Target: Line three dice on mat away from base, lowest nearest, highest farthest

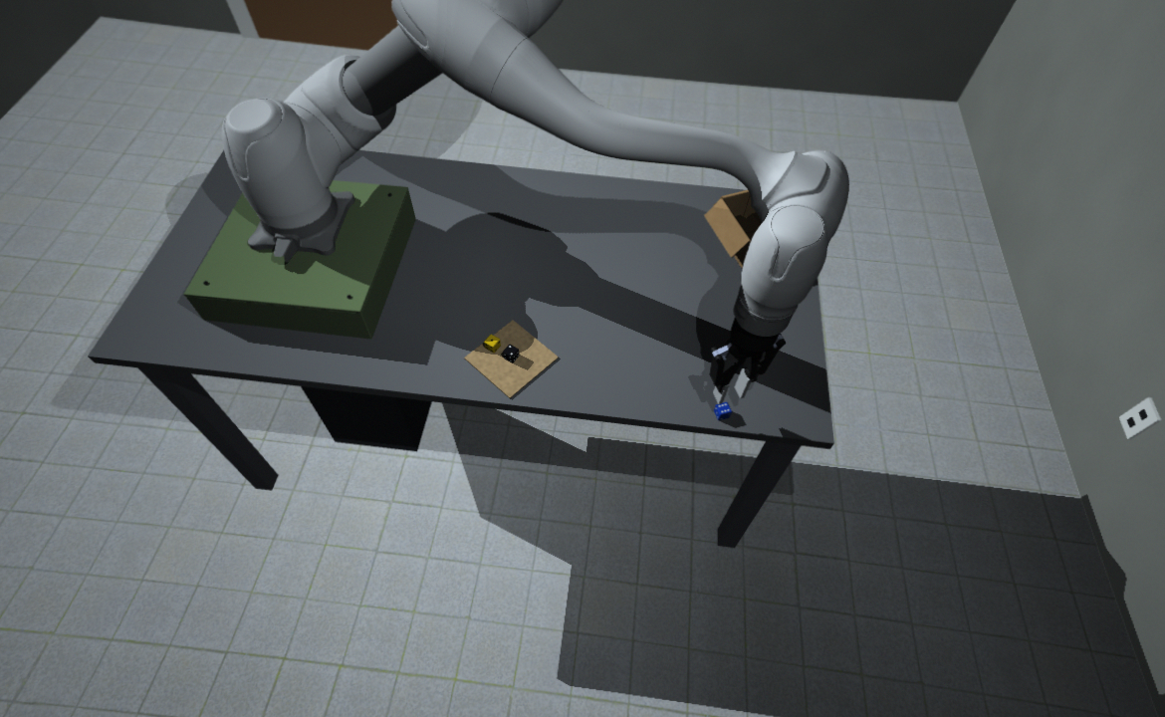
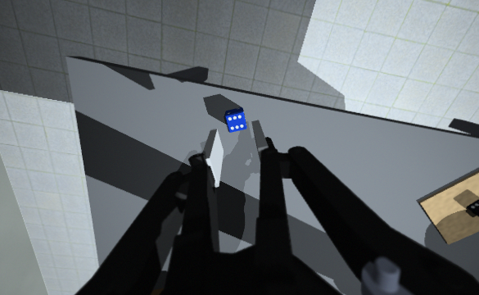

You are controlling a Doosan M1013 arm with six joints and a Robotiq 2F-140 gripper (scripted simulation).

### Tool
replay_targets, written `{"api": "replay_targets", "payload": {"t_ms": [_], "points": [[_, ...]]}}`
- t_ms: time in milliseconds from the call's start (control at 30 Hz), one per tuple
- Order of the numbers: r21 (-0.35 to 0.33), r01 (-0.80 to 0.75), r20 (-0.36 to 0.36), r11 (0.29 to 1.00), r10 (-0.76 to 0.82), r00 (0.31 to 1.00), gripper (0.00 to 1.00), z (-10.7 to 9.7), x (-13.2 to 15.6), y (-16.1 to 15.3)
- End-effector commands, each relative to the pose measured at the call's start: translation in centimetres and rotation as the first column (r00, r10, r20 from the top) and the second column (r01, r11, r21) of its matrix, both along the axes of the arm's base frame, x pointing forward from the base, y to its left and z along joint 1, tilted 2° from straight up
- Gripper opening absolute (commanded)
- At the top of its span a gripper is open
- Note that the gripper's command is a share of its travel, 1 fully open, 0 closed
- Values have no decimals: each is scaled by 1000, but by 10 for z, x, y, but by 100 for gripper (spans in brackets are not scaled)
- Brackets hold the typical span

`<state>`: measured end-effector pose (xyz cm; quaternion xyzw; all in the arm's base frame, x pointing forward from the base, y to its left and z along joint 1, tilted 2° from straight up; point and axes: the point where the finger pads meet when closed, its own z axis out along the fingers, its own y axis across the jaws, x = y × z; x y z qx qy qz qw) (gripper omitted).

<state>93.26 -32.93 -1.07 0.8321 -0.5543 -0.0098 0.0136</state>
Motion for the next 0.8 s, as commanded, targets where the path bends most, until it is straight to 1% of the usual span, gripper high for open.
{"api": "replay_targets", "payload": {"t_ms": [0, 767], "points": [[0, 0, 2, 1000, 0, 1000, 32, -1, 1, 0], [0, 0, 2, 1000, 0, 1000, 32, -32, 0, -1]]}}
